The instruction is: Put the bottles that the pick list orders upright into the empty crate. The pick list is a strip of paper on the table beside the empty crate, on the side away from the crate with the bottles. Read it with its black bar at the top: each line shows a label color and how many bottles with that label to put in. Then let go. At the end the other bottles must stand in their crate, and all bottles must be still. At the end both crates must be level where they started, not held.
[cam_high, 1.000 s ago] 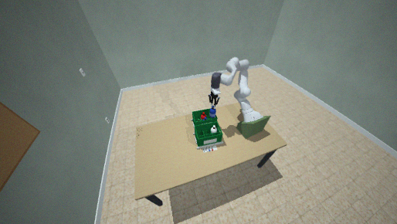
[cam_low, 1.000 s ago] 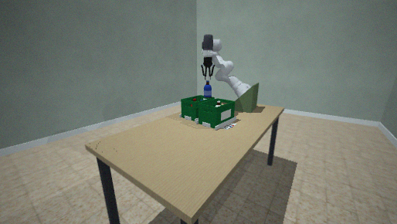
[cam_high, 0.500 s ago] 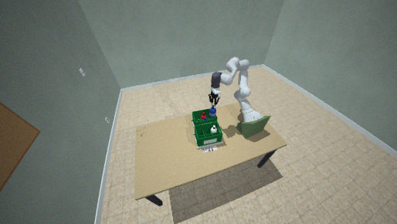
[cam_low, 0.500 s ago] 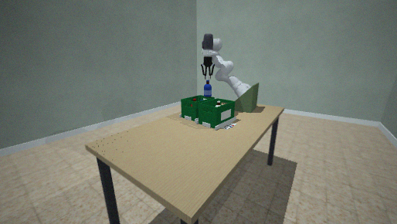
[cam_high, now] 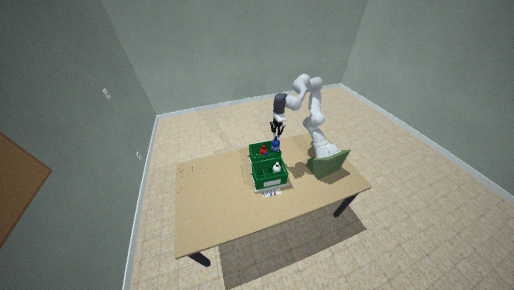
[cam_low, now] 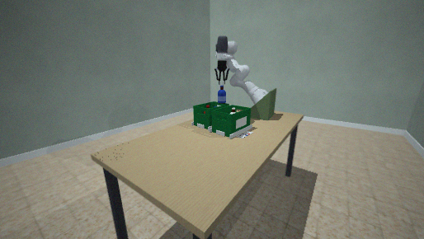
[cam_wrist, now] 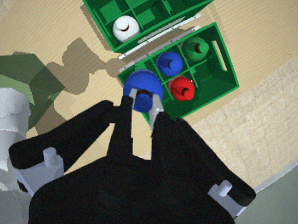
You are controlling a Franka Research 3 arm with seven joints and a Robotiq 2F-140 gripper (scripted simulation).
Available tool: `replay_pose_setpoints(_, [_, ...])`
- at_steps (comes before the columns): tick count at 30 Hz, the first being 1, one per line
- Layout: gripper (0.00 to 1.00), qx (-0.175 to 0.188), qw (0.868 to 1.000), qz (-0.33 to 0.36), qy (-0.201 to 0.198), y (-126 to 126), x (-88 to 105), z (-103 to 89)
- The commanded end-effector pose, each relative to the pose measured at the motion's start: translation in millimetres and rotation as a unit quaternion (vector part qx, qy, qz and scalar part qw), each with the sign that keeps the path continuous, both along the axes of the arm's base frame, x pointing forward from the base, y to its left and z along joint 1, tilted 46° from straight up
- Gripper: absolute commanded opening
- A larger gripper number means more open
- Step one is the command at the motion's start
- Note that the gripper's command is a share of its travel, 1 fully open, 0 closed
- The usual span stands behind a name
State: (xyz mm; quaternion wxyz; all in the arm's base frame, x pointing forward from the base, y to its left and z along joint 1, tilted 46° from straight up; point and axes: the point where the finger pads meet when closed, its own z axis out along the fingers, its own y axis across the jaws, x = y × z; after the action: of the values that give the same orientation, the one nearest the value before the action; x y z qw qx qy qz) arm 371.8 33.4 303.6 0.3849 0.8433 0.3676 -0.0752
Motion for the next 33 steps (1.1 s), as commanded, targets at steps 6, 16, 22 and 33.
replay_pose_setpoints(6, [0.00,0.002,1.000,0.005,-0.001,5,1.0,1.9])
replay_pose_setpoints(16, [0.00,0.002,1.000,0.005,-0.001,5,1.0,1.9])
replay_pose_setpoints(22, [0.00,0.002,1.000,0.005,-0.001,11,7.1,-2.9])
replay_pose_setpoints(33, [0.00,0.002,1.000,0.005,-0.001,22,18.2,-11.6])
